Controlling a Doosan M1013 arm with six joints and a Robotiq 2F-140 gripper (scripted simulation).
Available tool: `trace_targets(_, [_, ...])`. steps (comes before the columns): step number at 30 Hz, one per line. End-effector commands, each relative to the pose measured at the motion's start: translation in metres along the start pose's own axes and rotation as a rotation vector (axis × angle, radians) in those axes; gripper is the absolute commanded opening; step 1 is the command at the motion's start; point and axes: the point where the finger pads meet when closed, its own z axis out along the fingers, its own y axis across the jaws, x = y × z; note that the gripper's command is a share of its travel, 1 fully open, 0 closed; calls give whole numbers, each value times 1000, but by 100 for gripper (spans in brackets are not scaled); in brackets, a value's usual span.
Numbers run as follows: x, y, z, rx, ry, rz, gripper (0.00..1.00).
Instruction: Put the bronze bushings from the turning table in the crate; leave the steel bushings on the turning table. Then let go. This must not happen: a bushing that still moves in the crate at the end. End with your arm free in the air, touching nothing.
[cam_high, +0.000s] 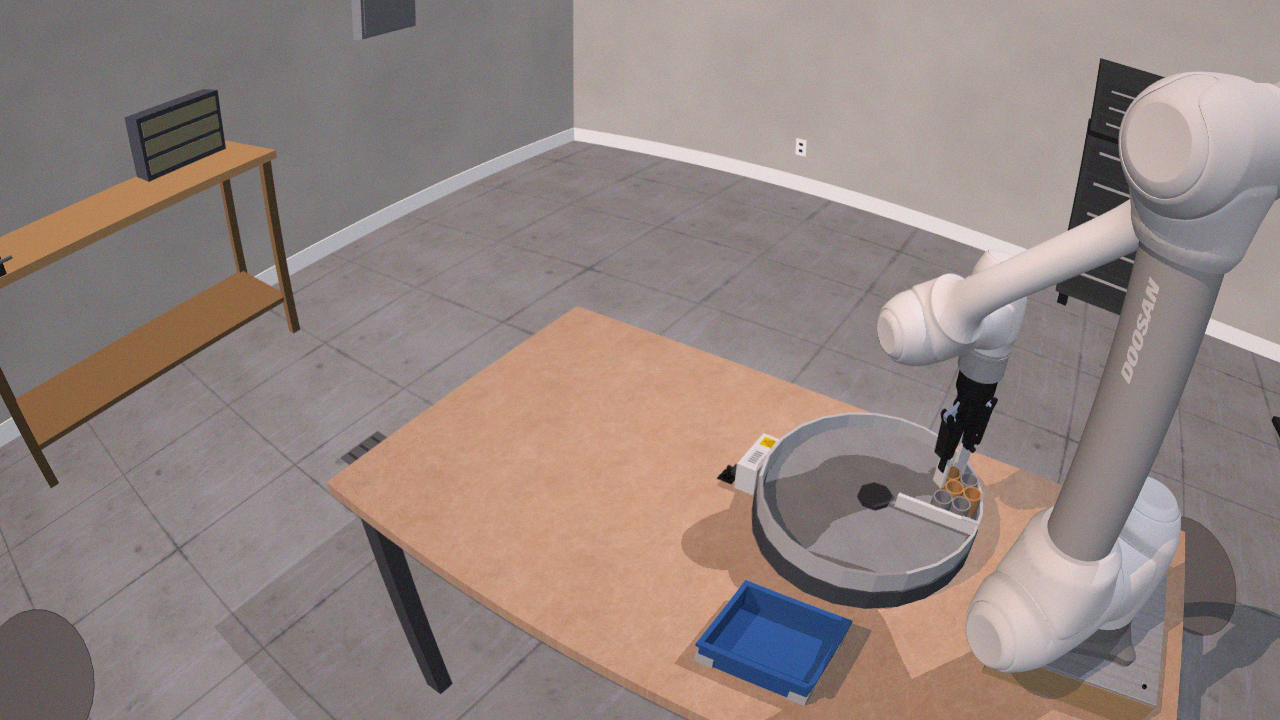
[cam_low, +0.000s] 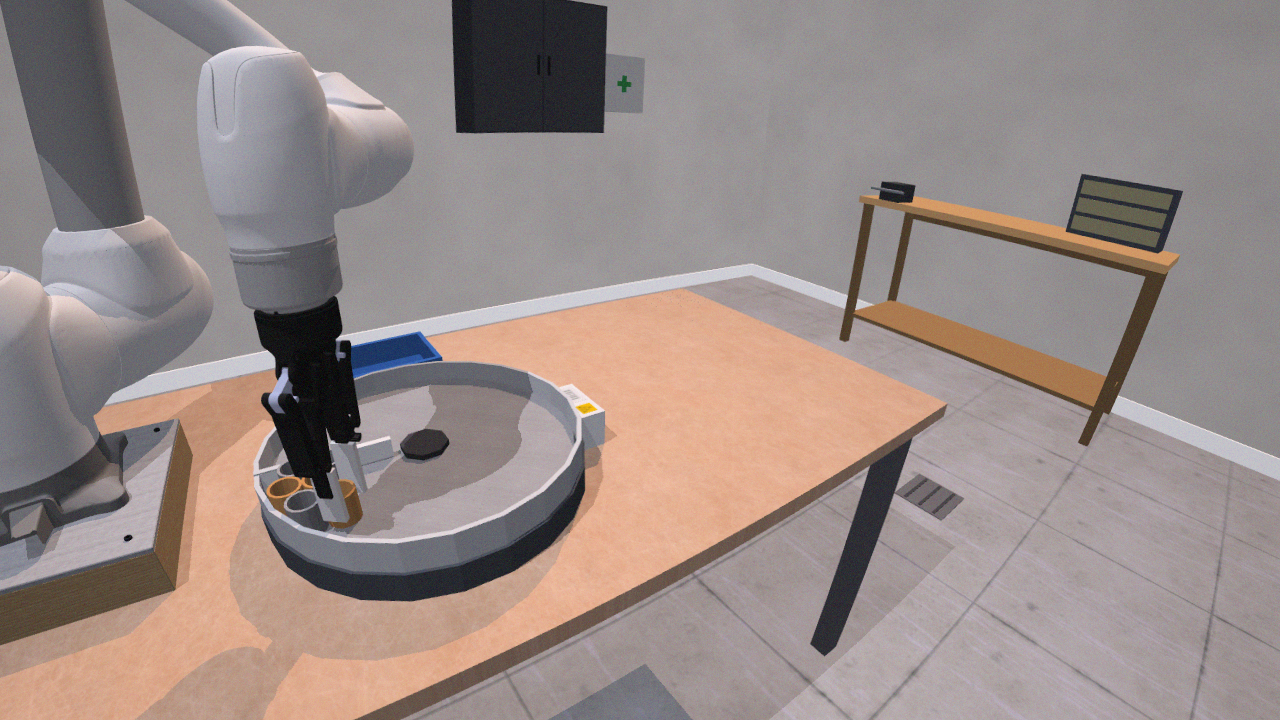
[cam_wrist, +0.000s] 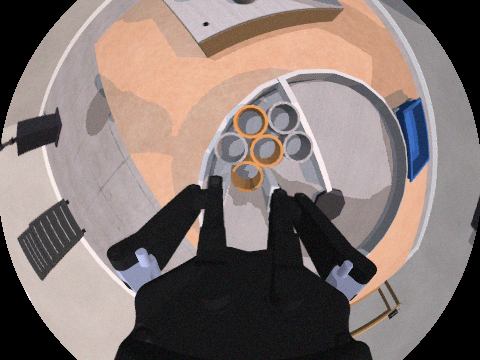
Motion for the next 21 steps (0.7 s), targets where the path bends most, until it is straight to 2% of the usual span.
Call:
trace_targets(1, [0,0,0,0,0,0,28])
trace_targets(2, [0,0,0,0,0,0,28])
trace_targets(3, [0,0,0,0,0,0,0])
trace_targets(21, [0,0,0,0,0,0,0])
